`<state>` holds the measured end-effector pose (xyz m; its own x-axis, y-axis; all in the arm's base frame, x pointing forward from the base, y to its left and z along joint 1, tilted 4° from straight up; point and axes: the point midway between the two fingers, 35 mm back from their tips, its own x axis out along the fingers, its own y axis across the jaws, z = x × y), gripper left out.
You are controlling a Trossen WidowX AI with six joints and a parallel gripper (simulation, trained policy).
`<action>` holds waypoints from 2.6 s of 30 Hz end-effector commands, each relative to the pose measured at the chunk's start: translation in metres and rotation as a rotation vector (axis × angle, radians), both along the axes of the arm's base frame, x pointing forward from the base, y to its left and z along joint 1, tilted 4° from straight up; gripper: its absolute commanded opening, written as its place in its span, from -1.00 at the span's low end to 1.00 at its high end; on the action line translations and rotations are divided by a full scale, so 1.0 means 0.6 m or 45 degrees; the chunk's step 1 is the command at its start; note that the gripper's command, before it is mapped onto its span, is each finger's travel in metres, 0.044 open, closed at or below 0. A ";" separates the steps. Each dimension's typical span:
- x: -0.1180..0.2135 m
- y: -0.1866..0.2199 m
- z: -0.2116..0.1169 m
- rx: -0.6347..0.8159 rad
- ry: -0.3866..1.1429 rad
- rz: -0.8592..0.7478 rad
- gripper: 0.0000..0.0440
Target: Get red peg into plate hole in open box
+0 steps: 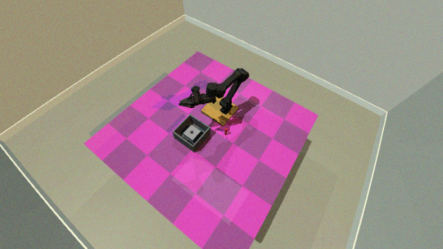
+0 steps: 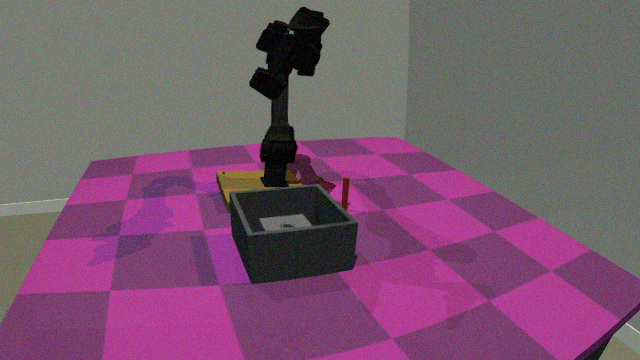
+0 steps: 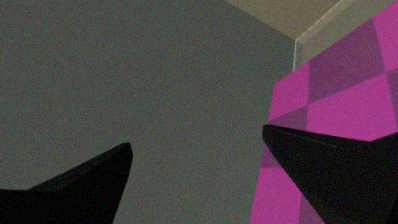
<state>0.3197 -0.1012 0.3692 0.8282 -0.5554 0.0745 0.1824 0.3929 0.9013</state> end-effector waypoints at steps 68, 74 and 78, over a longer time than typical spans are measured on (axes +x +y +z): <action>-0.242 0.394 -0.533 0.031 2.020 0.860 0.79; -0.246 0.390 -0.560 0.026 2.073 0.852 0.08; -0.245 0.388 -0.566 0.034 2.102 0.835 -0.40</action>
